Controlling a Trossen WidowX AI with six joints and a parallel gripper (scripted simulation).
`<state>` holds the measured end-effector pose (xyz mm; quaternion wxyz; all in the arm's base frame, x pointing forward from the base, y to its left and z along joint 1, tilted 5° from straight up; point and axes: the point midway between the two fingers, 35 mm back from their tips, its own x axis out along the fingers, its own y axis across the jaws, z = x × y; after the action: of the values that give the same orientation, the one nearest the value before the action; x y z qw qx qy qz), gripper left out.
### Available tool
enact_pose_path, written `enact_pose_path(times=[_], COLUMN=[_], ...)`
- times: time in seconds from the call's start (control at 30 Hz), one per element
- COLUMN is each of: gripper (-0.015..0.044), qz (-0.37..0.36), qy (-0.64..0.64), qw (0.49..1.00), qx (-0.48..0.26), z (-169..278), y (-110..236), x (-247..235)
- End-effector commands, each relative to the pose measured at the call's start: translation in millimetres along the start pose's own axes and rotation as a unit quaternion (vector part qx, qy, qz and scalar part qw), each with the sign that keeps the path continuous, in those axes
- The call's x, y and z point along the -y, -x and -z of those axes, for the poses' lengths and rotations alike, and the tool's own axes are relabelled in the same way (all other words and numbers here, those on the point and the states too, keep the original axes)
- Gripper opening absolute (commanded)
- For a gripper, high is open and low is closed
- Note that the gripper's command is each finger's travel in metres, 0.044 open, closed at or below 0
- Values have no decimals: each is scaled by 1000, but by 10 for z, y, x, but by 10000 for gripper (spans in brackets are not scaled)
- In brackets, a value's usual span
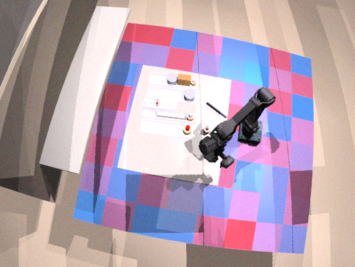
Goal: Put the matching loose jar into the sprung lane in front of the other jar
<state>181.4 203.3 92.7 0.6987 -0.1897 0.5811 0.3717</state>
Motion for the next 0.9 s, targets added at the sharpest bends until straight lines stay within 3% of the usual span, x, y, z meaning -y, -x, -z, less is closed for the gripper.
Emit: enact_pose_path(times=[0.0, 0.3, 0.6, 0.73, 0.87], gripper=[440, 440, 440, 440, 440], qz=[70, 168, 169, 169, 169], qy=[-159, -412, -415, -415, -415], qw=[985, 894, 892, 892, 892], qx=[-14, -49, -50, -50, -50], z=[222, 910, 927, 1008, 1014], y=[242, 696, 690, 365, 345], x=[628, 1424, 1464, 1553, 1558])
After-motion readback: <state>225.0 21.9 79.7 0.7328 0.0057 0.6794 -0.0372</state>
